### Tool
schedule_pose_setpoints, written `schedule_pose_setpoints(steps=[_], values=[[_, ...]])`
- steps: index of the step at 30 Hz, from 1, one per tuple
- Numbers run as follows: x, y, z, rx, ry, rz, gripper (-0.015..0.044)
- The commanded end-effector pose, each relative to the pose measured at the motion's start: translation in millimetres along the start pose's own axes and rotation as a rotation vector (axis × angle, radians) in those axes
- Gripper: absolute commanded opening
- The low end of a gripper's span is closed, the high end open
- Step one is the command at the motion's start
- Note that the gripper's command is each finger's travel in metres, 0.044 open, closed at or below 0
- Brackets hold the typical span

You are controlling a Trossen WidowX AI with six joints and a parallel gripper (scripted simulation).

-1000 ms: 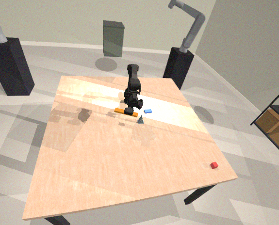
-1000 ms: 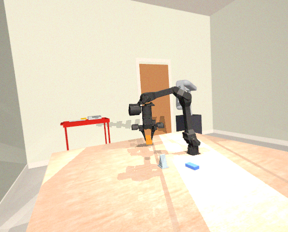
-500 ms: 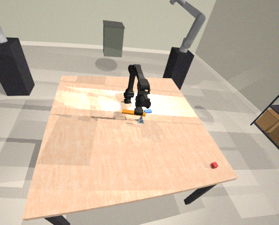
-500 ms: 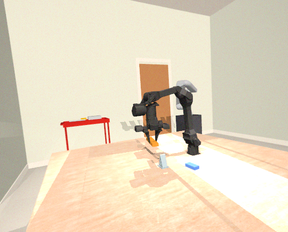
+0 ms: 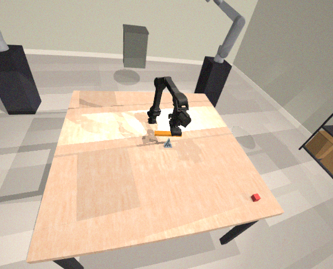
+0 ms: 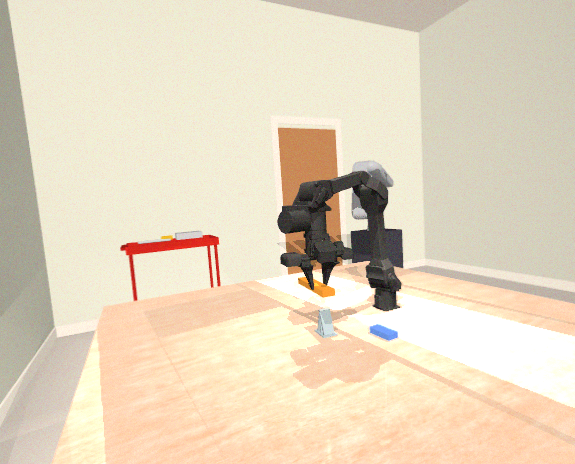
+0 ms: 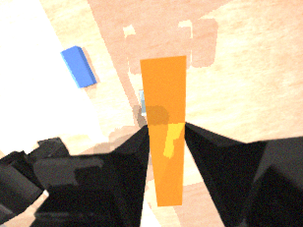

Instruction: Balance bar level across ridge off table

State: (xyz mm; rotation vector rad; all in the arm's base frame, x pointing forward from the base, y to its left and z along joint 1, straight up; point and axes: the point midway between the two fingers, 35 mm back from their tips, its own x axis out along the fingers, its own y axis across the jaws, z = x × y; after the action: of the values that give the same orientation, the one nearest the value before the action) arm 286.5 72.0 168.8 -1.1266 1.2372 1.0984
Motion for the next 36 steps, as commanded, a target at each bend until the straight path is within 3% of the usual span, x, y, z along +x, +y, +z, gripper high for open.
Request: schedule_pose_setpoints(steps=[1, 36], values=[[0, 10, 15, -0.036, -0.002, 0.006, 0.0000], [44, 16, 21, -0.053, -0.003, 0.006, 0.0000]])
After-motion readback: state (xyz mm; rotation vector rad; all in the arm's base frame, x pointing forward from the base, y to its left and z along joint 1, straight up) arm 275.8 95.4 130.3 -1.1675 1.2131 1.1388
